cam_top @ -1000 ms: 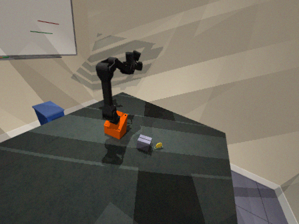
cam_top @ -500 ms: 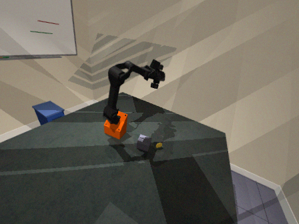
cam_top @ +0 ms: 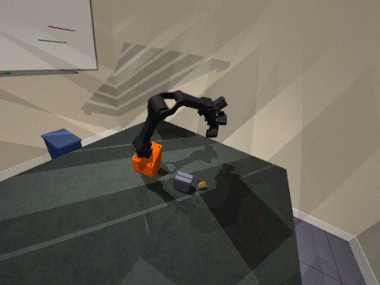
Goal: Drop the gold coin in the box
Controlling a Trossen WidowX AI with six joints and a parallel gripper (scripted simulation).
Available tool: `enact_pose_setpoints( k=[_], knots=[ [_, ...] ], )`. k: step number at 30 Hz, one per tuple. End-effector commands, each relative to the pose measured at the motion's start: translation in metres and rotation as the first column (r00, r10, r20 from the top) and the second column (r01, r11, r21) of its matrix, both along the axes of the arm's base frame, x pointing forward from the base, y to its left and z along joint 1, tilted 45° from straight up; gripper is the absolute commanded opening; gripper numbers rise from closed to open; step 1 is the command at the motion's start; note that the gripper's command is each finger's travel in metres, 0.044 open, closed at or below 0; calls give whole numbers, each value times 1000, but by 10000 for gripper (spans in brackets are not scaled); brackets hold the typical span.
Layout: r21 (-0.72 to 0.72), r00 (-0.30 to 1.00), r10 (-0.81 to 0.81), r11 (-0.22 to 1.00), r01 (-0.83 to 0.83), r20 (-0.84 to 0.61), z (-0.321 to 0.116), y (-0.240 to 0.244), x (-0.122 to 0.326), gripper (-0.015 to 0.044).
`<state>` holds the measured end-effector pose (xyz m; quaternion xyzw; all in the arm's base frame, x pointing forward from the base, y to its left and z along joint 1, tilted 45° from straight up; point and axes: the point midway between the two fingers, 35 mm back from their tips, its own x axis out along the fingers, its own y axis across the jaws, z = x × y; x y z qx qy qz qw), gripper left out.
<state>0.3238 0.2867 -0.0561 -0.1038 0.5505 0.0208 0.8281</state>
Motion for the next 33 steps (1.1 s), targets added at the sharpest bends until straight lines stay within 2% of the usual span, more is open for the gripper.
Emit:
enact_pose_setpoints(
  k=[1,8,13,21,25,33],
  knots=[
    [-208,998,33,977,-45,-62,7,-61,24,161],
    [-512,936,69,822,-250,-346,34,-181,41,161],
    [-561,810,47,698,-445,-584,60,-253,37,161],
    [-560,803,45,694,-453,-594,64,-260,32,161],
    [-561,803,44,693,-453,-594,41,-283,31,161],
    [-561,803,44,693,-453,-594,31,-296,30,161]
  ],
)
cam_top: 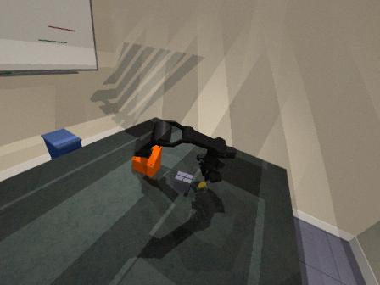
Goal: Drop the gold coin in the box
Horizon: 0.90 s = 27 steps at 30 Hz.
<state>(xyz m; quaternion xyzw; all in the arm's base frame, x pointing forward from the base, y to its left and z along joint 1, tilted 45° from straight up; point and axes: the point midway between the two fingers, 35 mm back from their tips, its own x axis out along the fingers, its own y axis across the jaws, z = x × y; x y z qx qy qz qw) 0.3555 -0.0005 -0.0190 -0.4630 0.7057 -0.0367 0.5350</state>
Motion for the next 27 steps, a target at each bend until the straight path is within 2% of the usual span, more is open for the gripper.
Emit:
enact_pose_setpoints(
  k=[1,27],
  knots=[
    [-7,1000,2,1000,-3,-7,-7,-10,-2,161],
    [-8,1000,3,1000,-3,-7,-34,-36,-2,161]
  ],
)
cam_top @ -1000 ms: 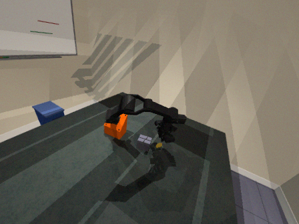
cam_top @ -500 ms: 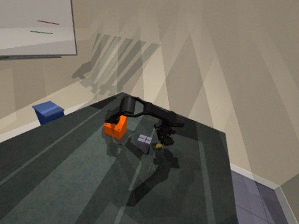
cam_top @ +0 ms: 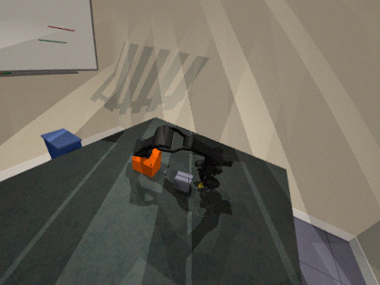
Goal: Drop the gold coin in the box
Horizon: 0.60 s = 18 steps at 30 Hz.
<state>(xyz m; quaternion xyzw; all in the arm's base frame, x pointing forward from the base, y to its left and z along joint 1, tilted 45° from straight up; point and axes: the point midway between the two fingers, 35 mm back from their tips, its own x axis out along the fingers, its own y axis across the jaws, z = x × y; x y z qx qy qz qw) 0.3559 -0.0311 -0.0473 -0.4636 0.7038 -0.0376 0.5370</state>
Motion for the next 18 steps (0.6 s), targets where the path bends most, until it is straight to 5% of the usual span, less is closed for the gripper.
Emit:
enact_pose_setpoints(
  k=[1,12,18],
  knots=[
    [-8,1000,1,1000,-1,-13,-7,-7,-2,161],
    [-10,1000,1,1000,-1,-13,-17,-17,-3,161],
    [-10,1000,1,1000,-1,-13,-17,-17,-3,3]
  ],
)
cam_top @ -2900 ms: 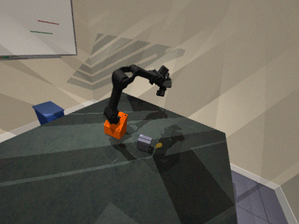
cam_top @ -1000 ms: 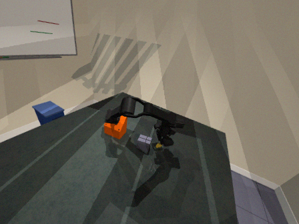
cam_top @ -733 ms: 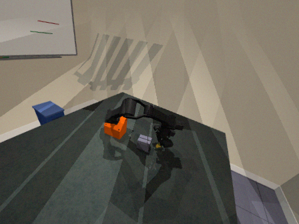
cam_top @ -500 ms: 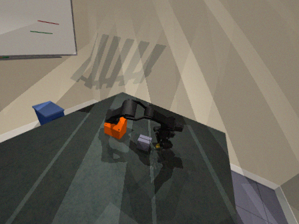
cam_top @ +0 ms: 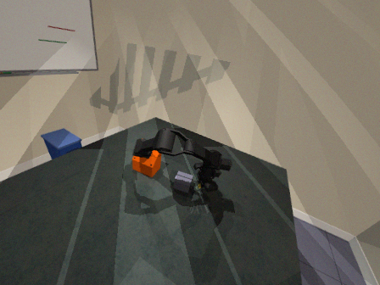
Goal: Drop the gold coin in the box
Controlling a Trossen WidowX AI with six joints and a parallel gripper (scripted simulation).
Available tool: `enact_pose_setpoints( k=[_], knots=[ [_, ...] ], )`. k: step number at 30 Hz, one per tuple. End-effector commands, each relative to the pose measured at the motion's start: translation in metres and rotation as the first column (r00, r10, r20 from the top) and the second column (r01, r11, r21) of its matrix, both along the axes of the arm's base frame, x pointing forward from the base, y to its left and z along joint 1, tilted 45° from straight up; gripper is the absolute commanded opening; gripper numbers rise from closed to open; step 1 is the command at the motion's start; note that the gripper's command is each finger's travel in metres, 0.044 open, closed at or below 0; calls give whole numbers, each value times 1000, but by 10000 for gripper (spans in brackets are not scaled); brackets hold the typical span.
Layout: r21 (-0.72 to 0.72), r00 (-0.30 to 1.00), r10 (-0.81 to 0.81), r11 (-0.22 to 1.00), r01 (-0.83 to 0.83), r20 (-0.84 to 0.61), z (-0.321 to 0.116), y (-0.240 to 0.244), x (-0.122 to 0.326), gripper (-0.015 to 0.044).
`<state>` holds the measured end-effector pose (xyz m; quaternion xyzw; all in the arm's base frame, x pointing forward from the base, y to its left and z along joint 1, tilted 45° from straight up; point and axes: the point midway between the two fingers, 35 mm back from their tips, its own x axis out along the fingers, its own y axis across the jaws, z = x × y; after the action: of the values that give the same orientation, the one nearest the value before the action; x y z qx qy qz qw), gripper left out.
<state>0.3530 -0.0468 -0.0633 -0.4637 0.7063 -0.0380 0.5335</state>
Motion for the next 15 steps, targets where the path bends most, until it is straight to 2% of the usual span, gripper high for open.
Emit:
enact_pose_setpoints(
  k=[1,15],
  knots=[
    [-6,1000,4,1000,-4,-6,-1,-1,0,0],
    [-4,1000,4,1000,-4,-6,6,7,1,0]
  ],
)
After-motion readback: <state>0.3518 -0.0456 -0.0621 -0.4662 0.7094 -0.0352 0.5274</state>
